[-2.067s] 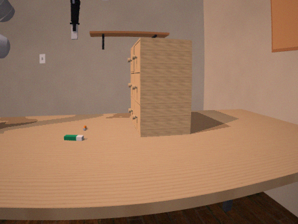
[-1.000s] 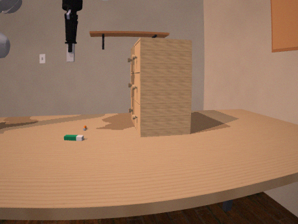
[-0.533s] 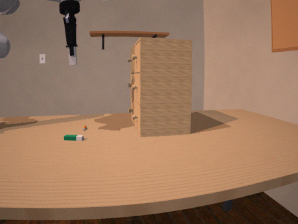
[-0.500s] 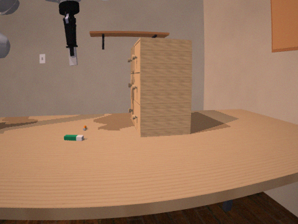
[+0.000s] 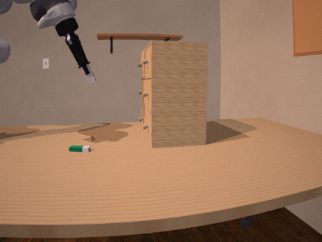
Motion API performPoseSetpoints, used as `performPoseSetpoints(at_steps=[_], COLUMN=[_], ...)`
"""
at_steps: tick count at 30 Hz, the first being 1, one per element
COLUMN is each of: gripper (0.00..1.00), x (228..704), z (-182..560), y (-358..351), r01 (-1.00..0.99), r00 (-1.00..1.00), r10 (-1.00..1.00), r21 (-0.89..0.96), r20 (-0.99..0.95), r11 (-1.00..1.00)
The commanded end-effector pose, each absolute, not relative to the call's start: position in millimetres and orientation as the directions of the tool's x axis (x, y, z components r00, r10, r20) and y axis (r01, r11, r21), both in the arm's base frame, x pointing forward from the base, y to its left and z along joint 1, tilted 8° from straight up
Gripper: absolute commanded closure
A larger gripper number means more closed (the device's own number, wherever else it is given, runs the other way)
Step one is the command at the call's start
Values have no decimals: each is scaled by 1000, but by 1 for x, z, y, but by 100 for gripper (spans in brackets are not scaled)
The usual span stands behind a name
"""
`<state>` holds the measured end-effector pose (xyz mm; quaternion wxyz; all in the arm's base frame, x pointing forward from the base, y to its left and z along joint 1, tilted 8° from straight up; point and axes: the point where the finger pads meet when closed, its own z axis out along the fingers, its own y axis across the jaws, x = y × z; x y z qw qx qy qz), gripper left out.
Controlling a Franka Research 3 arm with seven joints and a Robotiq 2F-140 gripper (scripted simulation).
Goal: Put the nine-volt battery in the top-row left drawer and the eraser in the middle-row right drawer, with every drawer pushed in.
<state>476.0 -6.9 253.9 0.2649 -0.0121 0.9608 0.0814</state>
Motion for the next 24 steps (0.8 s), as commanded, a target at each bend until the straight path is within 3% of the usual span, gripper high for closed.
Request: performPoseSetpoints(at_steps=[1,24], gripper=[100,100], x=[496,531], z=[264,235], y=[-25,-20], r01=[-110,-109], r00=[-776,-532], r10=[-49,-10], r21=[57,57], r20=[-628,-847], r11=[992,992])
